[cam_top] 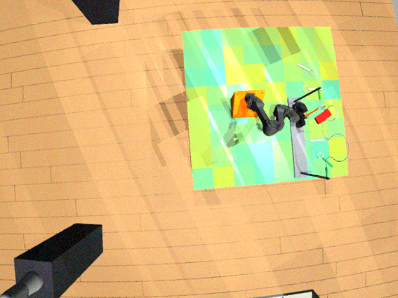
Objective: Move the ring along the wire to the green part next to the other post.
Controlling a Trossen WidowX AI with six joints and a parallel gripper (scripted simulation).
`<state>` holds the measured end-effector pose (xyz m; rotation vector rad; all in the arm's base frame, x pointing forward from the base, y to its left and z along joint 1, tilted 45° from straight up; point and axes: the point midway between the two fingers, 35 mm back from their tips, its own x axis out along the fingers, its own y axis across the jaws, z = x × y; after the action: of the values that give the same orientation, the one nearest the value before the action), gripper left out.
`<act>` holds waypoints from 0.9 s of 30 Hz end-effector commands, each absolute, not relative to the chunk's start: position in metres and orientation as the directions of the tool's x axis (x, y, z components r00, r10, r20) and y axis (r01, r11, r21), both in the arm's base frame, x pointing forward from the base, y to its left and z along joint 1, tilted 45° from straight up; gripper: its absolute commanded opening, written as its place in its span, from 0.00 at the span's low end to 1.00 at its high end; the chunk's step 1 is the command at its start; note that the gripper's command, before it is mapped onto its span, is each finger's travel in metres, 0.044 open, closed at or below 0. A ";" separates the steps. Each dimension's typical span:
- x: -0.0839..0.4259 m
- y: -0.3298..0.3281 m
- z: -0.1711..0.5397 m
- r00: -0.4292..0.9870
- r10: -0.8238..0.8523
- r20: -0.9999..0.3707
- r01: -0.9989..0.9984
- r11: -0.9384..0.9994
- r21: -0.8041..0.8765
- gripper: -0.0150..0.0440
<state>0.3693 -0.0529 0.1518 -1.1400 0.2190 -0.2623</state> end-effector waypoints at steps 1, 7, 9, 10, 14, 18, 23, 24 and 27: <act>0.369 -0.045 0.137 0.947 -0.309 -0.081 0.079 0.471 -0.878 0.00; 0.368 -0.036 0.123 0.947 -0.299 -0.118 0.069 0.549 -0.833 0.00; 0.368 -0.033 0.120 0.947 -0.296 -0.128 0.067 0.569 -0.820 0.00; 0.367 -0.032 0.118 0.947 -0.294 -0.132 0.066 0.578 -0.814 0.00; 0.367 -0.025 0.110 0.946 -0.286 -0.151 0.061 0.616 -0.785 0.00; 0.366 -0.020 0.105 0.946 -0.281 -0.163 0.058 0.640 -0.766 0.00; 0.366 -0.015 0.099 0.946 -0.276 -0.172 0.055 0.658 -0.751 0.00; 0.366 -0.014 0.098 0.946 -0.275 -0.173 0.055 0.660 -0.749 0.00; 0.365 -0.011 0.095 0.946 -0.274 -0.176 0.054 0.666 -0.744 0.00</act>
<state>0.3659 -0.0153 0.1002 -0.8381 0.2816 -0.1911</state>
